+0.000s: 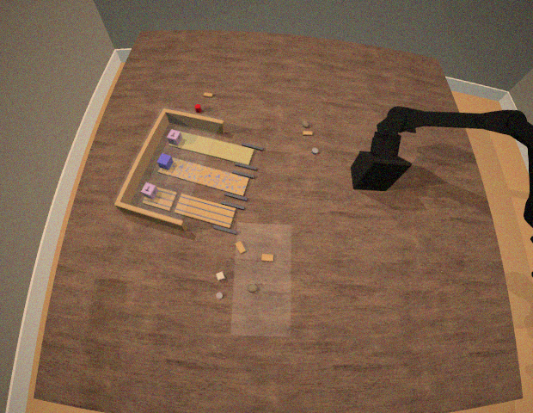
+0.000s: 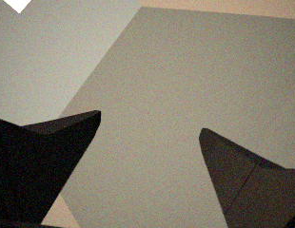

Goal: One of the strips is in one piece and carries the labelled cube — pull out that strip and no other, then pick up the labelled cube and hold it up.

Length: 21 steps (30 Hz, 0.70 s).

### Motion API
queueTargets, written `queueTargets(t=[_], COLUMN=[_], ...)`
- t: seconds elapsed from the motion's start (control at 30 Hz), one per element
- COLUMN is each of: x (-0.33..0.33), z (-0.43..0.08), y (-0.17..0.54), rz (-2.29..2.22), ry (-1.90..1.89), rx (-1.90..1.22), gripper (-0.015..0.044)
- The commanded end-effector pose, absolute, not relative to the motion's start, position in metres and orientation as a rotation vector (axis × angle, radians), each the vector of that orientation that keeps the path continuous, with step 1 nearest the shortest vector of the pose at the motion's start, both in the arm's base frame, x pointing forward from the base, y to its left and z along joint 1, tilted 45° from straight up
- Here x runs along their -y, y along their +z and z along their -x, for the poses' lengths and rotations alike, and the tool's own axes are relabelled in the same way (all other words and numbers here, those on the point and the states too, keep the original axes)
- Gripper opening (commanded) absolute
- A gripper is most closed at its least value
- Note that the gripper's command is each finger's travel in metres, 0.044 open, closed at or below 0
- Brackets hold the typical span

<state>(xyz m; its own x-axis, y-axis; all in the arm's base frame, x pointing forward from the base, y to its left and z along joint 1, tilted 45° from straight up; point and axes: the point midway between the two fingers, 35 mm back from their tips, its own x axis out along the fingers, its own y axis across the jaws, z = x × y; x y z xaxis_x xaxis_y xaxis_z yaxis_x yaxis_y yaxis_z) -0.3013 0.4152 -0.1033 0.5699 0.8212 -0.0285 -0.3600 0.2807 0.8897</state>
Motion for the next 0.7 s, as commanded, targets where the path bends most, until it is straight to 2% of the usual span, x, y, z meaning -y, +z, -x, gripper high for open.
queueTargets(t=[0.0,0.07,0.27,0.47,0.67], x=[-0.417,-0.428,-0.475,-0.503,-0.501], z=[0.301,0.297,0.211,0.105,-0.006], y=[-0.104,-0.11,-0.08,-0.049,-0.021], rz=[-0.989,-0.948,-0.783,-0.583,-0.376], ry=[0.848,0.855,0.744,0.611,0.469], rx=[-0.557,-0.603,-0.479,-0.376,-0.311], gripper=[0.04,0.04,0.04,0.04,0.04])
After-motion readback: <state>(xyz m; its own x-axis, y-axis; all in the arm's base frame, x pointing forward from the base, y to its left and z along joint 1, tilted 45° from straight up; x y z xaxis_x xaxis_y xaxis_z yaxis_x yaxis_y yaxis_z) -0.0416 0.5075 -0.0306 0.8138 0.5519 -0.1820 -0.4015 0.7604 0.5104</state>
